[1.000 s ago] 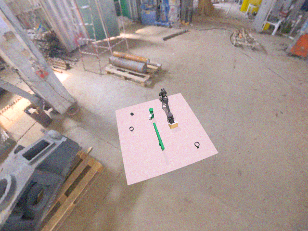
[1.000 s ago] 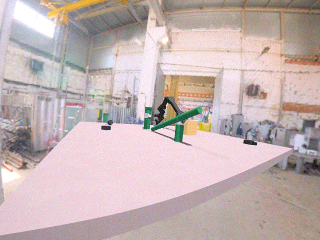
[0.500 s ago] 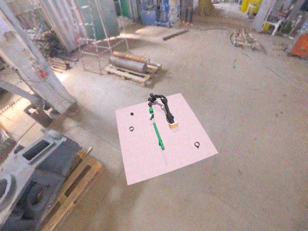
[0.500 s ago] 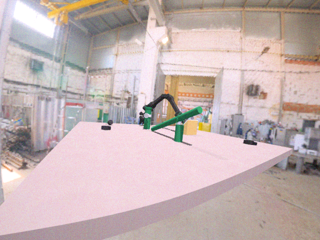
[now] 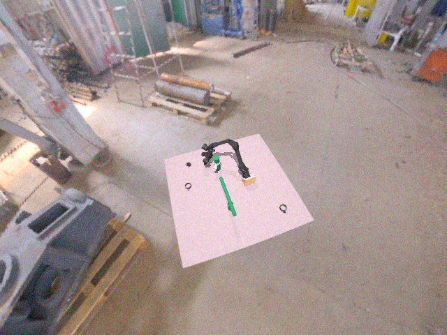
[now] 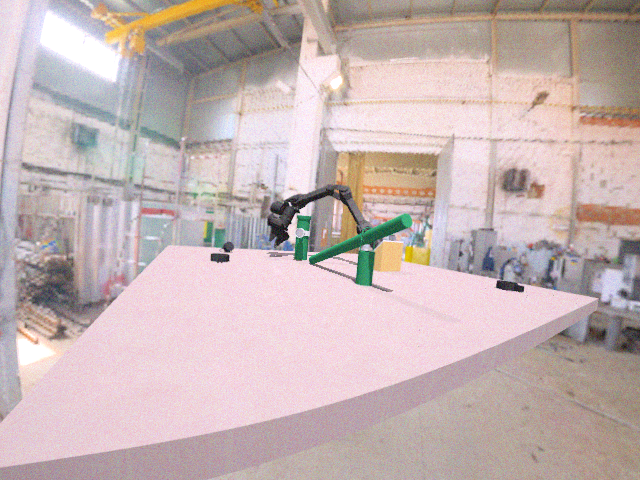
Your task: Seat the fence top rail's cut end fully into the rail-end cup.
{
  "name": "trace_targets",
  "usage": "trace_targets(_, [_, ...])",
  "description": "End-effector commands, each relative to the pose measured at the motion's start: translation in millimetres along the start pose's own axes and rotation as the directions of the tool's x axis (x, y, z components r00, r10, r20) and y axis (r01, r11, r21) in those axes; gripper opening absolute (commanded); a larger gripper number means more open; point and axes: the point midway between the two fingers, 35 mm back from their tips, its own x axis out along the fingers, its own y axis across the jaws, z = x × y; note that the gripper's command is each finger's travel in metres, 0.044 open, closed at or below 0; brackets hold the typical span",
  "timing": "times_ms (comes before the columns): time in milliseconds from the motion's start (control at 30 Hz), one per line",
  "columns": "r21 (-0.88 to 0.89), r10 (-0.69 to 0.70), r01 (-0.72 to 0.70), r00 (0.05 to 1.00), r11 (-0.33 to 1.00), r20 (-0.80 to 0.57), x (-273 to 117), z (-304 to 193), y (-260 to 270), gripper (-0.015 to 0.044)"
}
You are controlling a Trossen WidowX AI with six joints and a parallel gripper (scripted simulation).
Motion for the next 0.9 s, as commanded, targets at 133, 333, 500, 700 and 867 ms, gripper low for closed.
trace_targets(133, [-0.107,0.094,-0.112,0.983,0.988,-0.159,-11,-46,132,0.044])
trace_targets(333, [-0.216,0.072,-0.126,0.968,0.968,-0.242,-41,-97,205,0.044])
trace_targets(500, [-0.319,-0.013,-0.069,0.969,0.945,-0.248,-76,-146,243,0.044])
trace_targets(700, [-0.452,-0.093,0.022,0.986,0.892,-0.137,-121,-195,266,0.044])
trace_targets(867, [-0.542,-0.092,0.097,0.995,0.835,0.036,-159,-227,274,0.044])
